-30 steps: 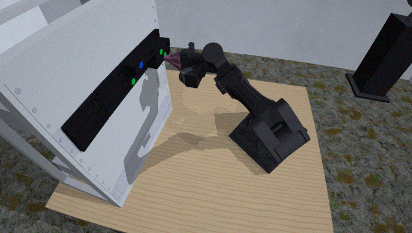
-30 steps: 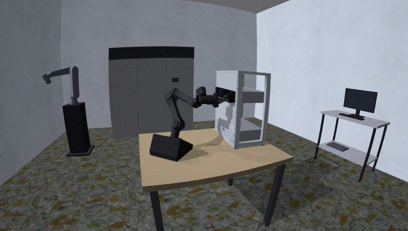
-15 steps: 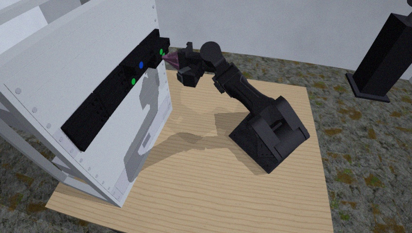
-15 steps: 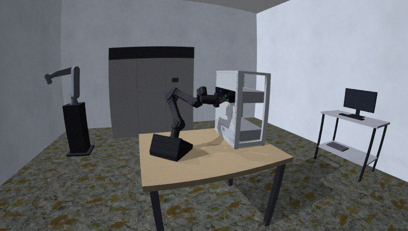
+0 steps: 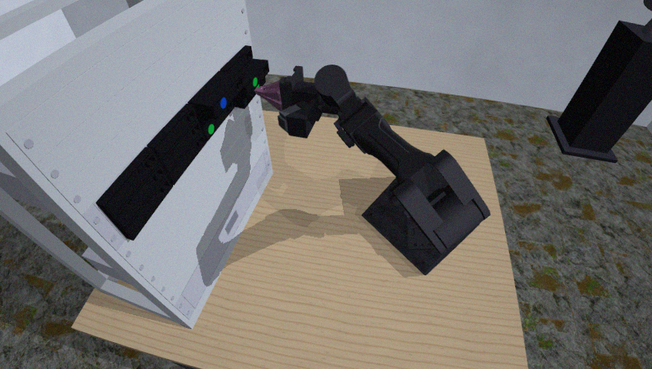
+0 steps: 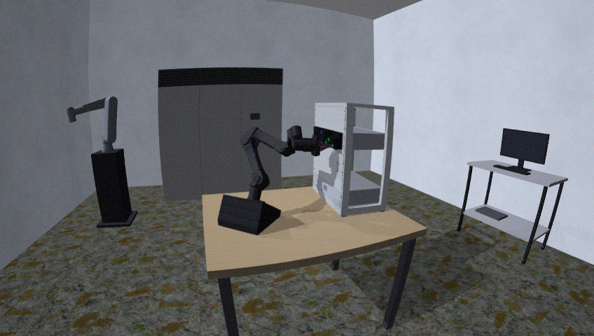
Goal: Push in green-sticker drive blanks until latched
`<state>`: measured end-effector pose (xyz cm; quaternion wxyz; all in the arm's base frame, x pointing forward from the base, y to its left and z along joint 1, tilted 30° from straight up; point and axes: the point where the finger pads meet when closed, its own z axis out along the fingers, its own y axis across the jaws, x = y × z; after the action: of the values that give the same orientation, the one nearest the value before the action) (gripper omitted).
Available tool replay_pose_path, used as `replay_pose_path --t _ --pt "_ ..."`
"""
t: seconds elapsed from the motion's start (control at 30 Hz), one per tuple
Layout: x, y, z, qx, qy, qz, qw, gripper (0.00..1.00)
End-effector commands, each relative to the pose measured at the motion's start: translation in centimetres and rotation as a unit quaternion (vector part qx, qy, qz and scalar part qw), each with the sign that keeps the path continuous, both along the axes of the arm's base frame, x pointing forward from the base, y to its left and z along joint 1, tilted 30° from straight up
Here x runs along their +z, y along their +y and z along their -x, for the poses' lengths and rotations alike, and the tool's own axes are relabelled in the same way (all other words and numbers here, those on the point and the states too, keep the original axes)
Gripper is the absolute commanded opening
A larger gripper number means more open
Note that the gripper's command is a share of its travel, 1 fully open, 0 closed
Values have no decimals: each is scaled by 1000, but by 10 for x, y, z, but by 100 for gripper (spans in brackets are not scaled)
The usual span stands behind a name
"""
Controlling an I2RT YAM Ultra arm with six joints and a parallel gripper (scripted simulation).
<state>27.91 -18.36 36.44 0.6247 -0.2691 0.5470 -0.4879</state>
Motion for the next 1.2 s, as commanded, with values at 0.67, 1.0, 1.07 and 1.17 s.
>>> replay_pose_path --t 0.67,1.0,1.07,1.17 --pt "26 -4 -9 -8 -20 13 1000 0" --pt "28 -5 -12 -9 -16 10 1000 0" --pt "28 -5 -12 -9 -16 10 1000 0" --pt "32 -4 -12 -8 -22 14 1000 0"
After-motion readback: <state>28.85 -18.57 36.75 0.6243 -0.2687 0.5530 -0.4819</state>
